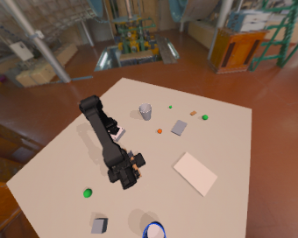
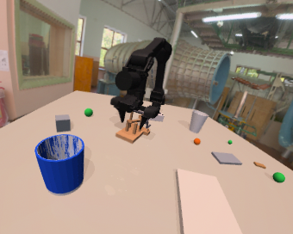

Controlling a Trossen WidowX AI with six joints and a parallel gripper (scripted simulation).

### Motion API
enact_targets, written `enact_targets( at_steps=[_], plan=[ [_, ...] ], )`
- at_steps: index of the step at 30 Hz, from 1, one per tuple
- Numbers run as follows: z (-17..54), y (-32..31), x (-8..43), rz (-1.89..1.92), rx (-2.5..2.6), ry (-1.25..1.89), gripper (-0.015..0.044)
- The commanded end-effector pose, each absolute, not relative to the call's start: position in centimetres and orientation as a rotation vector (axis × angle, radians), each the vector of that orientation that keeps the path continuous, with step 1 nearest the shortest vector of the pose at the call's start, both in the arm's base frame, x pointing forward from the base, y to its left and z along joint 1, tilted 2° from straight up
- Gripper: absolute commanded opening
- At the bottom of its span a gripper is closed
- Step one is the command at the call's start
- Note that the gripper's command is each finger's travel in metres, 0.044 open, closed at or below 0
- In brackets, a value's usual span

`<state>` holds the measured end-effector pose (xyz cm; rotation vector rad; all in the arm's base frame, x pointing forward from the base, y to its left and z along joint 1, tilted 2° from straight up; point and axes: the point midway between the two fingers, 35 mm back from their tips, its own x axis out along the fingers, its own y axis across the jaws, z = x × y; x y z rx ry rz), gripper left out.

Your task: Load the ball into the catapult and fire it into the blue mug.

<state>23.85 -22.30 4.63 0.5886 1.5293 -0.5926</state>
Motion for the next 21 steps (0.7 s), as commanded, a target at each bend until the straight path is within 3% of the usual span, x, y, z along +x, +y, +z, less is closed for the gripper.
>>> enact_targets(
  at_steps=[1, 13, 21],
  plan=[
    [10.5, -22.6, 24.3, -0.601, 0.578, 1.499, 0.0440],
    [12.5, -22.2, 24.0, -0.607, 0.578, 1.494, 0.0440],
    [7.8, -22.3, 23.9, -0.607, 0.578, 1.494, 0.0440]
  ],
)
